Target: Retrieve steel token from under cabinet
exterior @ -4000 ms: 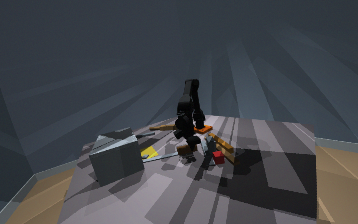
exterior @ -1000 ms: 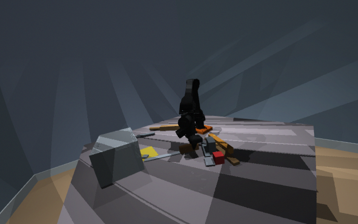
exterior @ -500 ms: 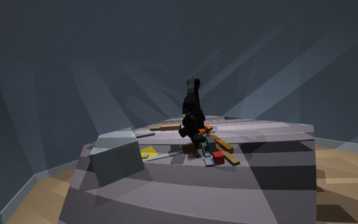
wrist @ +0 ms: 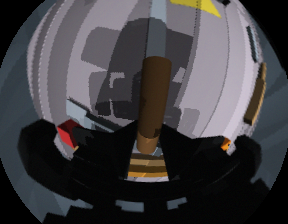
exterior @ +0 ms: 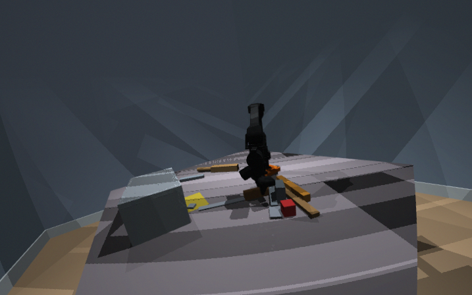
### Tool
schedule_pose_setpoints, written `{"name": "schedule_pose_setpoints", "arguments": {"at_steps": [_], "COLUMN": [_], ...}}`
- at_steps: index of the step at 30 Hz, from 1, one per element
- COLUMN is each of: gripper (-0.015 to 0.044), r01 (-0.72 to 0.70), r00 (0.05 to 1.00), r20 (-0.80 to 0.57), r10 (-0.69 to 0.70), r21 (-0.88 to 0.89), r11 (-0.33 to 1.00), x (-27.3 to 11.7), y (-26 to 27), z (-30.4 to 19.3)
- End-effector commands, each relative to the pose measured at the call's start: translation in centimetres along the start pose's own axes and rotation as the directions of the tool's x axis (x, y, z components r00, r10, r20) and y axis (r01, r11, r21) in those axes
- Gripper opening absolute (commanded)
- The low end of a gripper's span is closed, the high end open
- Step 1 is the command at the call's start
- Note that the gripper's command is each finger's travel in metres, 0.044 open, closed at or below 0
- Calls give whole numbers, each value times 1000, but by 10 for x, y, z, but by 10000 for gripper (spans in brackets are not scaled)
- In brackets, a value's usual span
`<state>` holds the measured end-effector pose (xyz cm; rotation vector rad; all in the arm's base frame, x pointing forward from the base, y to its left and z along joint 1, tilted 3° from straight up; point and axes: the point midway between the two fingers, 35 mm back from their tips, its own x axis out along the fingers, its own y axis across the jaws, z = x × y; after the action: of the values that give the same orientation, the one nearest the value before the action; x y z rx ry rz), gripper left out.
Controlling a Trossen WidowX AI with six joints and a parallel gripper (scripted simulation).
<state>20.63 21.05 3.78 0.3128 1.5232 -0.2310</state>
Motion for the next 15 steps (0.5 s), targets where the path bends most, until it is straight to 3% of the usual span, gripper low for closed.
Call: {"name": "schedule_pose_setpoints", "arguments": {"at_steps": [1, 15], "gripper": [0, 0], "r01": [-10, -10], "r00": [1000, 1000], "r20": [1, 0], "r10": [10, 10], "r21": [-4, -4], "r11": [1000, 1000], "x": [-2, -3], "y": [2, 2], "z": [-7, -23]}}
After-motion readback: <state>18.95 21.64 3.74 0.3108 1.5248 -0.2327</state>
